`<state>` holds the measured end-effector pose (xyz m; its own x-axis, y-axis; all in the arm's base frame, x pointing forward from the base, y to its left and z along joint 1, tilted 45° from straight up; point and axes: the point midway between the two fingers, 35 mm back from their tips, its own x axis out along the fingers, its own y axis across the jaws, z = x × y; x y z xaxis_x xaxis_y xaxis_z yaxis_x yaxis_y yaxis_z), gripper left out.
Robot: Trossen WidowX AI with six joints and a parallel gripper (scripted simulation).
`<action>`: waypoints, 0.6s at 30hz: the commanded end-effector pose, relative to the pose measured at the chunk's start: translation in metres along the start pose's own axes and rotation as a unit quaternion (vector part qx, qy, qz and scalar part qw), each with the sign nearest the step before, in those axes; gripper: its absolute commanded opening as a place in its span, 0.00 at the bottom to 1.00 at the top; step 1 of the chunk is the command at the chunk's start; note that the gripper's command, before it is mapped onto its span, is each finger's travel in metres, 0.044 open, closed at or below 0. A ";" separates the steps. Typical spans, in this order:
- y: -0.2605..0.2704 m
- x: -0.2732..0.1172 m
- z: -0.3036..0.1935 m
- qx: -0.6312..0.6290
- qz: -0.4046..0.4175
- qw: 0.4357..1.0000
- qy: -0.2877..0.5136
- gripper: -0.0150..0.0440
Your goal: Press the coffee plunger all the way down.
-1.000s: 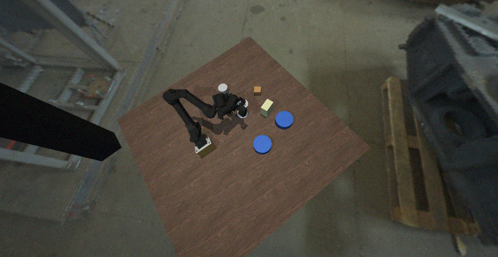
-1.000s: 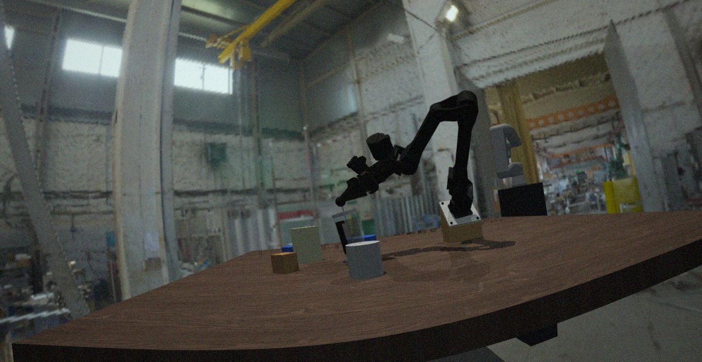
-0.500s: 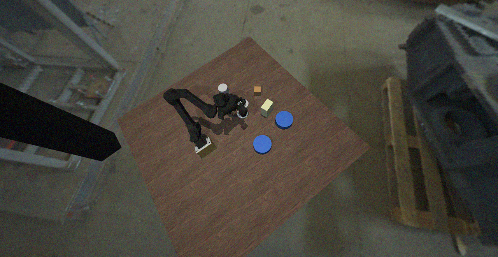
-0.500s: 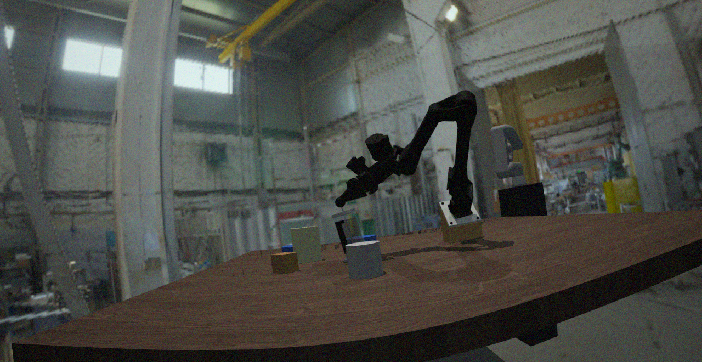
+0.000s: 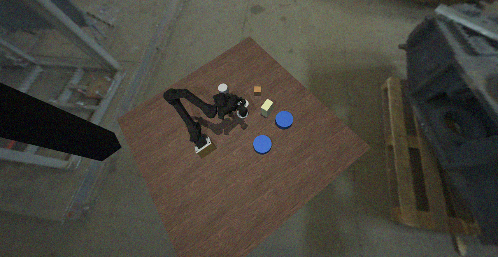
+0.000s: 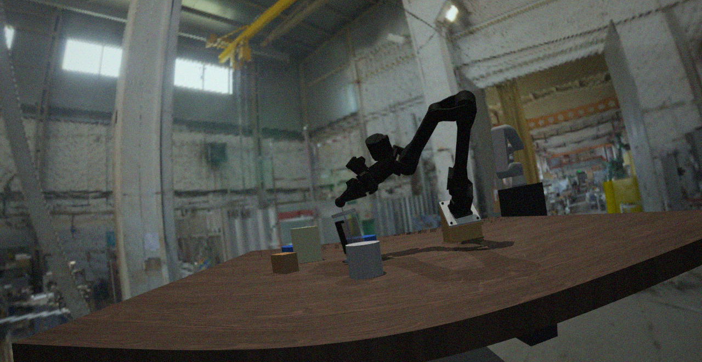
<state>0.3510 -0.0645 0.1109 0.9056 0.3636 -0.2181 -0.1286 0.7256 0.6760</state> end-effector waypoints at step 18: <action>-0.002 -0.012 0.015 -0.002 -0.004 1.000 0.003 1.00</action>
<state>0.3483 -0.0672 0.1110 0.9018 0.3657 -0.2304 -0.1181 0.7212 0.6825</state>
